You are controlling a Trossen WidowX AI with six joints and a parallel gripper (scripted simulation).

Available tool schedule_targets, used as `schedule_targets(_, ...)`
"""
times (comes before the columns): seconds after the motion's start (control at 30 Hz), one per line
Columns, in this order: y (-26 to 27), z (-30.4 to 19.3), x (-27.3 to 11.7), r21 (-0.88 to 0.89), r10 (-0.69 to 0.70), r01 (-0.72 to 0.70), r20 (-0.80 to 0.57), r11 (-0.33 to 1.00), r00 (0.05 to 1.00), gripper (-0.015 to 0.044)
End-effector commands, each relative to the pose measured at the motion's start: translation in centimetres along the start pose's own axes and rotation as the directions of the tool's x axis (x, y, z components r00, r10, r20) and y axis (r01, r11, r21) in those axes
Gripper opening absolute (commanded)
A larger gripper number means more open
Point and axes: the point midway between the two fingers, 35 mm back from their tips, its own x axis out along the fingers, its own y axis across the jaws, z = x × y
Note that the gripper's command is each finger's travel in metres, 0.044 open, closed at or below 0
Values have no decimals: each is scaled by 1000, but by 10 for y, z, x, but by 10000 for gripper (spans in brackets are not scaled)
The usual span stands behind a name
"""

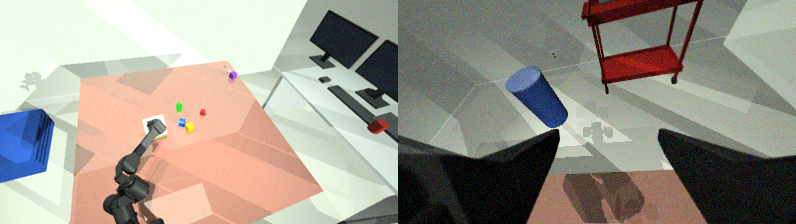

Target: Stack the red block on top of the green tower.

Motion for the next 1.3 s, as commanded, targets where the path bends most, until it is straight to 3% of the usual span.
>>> schedule_targets(0.0,1,2,-1,1,-4,4,6,1000,1000,426)
schedule_targets(0.13,35,32,-14,6,-5,4,103,1000,995,440)
schedule_targets(0.57,251,89,-83,-138,303,-273,308,952,902,440)
schedule_targets(0.8,368,71,-127,-328,487,-389,312,861,816,440)
schedule_targets(1.27,500,0,-203,-387,749,-651,199,652,632,440)
